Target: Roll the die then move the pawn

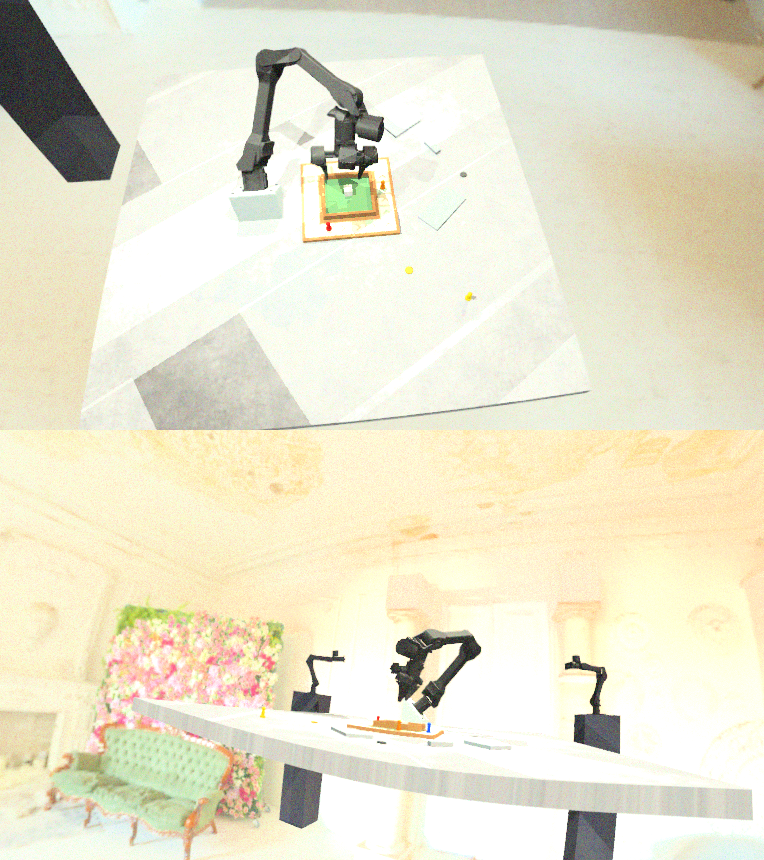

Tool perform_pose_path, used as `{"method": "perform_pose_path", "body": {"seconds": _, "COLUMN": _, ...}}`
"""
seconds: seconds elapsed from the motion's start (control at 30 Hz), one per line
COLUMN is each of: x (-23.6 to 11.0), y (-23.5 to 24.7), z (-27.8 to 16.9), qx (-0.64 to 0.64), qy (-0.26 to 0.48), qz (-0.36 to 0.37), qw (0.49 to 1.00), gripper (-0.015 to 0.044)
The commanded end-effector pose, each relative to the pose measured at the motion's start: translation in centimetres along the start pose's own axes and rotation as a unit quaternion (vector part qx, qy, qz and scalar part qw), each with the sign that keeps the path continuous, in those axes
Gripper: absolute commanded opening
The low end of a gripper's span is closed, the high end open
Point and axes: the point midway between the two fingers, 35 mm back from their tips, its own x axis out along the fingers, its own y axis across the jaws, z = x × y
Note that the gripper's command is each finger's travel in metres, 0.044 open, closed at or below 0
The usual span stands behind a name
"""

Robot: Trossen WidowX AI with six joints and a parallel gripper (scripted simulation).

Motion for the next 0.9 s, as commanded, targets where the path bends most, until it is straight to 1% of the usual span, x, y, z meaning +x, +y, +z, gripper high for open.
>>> {"method": "perform_pose_path", "body": {"seconds": 0.0, "x": 0.4, "y": 0.7, "z": 0.4, "qx": 0.002, "qy": 0.144, "qz": 0.047, "qw": 0.988, "gripper": 0.044}}
{"method": "perform_pose_path", "body": {"seconds": 0.1, "x": 0.4, "y": 0.7, "z": 0.4, "qx": 0.002, "qy": 0.144, "qz": 0.047, "qw": 0.988, "gripper": 0.044}}
{"method": "perform_pose_path", "body": {"seconds": 0.13, "x": 0.5, "y": 0.3, "z": 0.5, "qx": 0.007, "qy": 0.101, "qz": 0.025, "qw": 0.995, "gripper": 0.044}}
{"method": "perform_pose_path", "body": {"seconds": 0.17, "x": 0.5, "y": 0.3, "z": 0.5, "qx": 0.007, "qy": 0.101, "qz": 0.025, "qw": 0.995, "gripper": 0.044}}
{"method": "perform_pose_path", "body": {"seconds": 0.23, "x": 0.7, "y": 0.2, "z": 0.8, "qx": -0.02, "qy": 0.101, "qz": 0.028, "qw": 0.994, "gripper": 0.0387}}
{"method": "perform_pose_path", "body": {"seconds": 0.3, "x": 1.1, "y": 0.0, "z": 1.6, "qx": -0.095, "qy": 0.1, "qz": 0.037, "qw": 0.99, "gripper": 0.0335}}
{"method": "perform_pose_path", "body": {"seconds": 0.4, "x": 1.7, "y": -0.5, "z": 2.9, "qx": -0.219, "qy": 0.098, "qz": 0.051, "qw": 0.97, "gripper": 0.0256}}
{"method": "perform_pose_path", "body": {"seconds": 0.47, "x": 2.2, "y": -0.8, "z": 3.7, "qx": -0.299, "qy": 0.095, "qz": 0.061, "qw": 0.948, "gripper": 0.0204}}
{"method": "perform_pose_path", "body": {"seconds": 0.6, "x": 3.1, "y": -1.5, "z": 5.3, "qx": -0.453, "qy": 0.087, "qz": 0.081, "qw": 0.884, "gripper": 0.02}}
{"method": "perform_pose_path", "body": {"seconds": 0.73, "x": 4.0, "y": -2.3, "z": 6.8, "qx": -0.594, "qy": 0.076, "qz": 0.1, "qw": 0.795, "gripper": 0.02}}
{"method": "perform_pose_path", "body": {"seconds": 0.87, "x": 4.8, "y": -3.1, "z": 7.9, "qx": -0.663, "qy": 0.068, "qz": 0.112, "qw": 0.737, "gripper": 0.02}}
